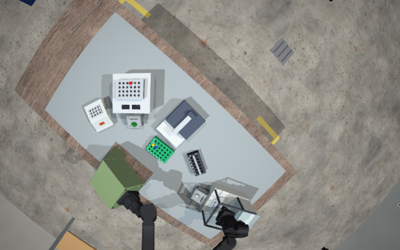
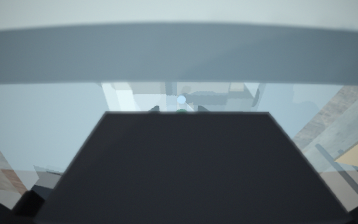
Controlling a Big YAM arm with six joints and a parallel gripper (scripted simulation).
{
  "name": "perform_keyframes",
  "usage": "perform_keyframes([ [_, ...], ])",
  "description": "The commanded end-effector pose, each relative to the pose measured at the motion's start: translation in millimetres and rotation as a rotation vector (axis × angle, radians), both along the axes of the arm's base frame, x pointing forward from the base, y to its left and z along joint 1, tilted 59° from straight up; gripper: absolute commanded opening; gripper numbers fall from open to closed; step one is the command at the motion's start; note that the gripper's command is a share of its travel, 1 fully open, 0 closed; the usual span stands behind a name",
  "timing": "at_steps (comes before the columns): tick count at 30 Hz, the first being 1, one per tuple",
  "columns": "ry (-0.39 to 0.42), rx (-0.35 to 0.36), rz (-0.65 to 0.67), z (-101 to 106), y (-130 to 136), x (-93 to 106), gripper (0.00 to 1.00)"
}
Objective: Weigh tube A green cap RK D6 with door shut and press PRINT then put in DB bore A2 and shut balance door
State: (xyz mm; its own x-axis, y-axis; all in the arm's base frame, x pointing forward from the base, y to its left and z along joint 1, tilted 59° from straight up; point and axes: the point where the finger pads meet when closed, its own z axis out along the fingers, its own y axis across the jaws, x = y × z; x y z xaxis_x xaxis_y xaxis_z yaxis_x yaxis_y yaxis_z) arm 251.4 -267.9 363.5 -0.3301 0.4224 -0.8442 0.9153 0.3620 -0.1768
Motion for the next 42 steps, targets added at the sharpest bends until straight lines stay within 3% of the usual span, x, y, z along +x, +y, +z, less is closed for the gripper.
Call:
perform_keyframes([
  [1,0.015,0.006,-0.014,-5,-5,-3.7,0.36],
  [10,0.015,0.006,-0.014,-5,-5,-3.7,0.36],
  [14,-0.046,-0.021,0.001,27,9,-3.0,0.36],
  [16,-0.046,-0.020,0.001,29,12,-3.9,0.36],
  [21,-0.039,-0.016,0.001,30,17,-3.9,0.36],
  [24,-0.015,-0.003,0.001,18,17,-2.4,0.36],
  [42,-0.016,-0.009,-0.004,18,14,-4.5,0.36],
])
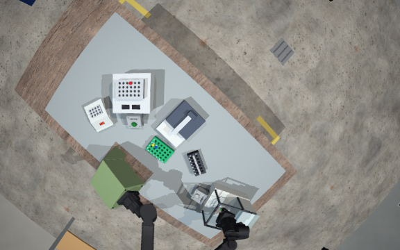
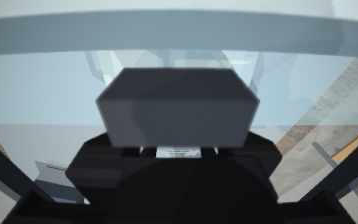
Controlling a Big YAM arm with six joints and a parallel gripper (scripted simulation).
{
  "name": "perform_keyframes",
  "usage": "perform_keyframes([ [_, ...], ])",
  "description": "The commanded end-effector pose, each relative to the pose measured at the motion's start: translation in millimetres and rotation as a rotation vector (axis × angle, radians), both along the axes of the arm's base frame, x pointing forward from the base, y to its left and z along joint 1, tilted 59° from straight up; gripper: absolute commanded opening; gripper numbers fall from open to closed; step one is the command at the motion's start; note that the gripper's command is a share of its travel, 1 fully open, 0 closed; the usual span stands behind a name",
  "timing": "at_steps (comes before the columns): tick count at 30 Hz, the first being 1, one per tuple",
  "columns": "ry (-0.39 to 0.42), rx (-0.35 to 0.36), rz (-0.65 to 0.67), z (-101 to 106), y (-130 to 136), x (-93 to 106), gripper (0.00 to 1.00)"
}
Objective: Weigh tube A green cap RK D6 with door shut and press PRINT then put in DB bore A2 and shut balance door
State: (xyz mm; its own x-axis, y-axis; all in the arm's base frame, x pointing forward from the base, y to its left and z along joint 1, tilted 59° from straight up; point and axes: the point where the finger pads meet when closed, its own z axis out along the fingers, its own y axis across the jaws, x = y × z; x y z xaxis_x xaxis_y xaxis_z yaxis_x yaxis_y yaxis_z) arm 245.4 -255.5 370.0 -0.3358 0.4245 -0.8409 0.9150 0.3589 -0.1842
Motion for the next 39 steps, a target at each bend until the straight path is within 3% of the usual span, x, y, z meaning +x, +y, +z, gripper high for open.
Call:
perform_keyframes([
  [1,-0.024,-0.010,0.000,11,1,1.5,0.36],
  [22,-0.024,-0.010,0.000,11,1,1.5,0.36],
  [24,-0.055,-0.020,0.005,28,9,-0.7,0.36],
  [34,-0.056,-0.018,0.005,36,23,-5.2,0.36],
  [39,-0.028,-0.005,0.005,29,24,1.3,0.36],
])
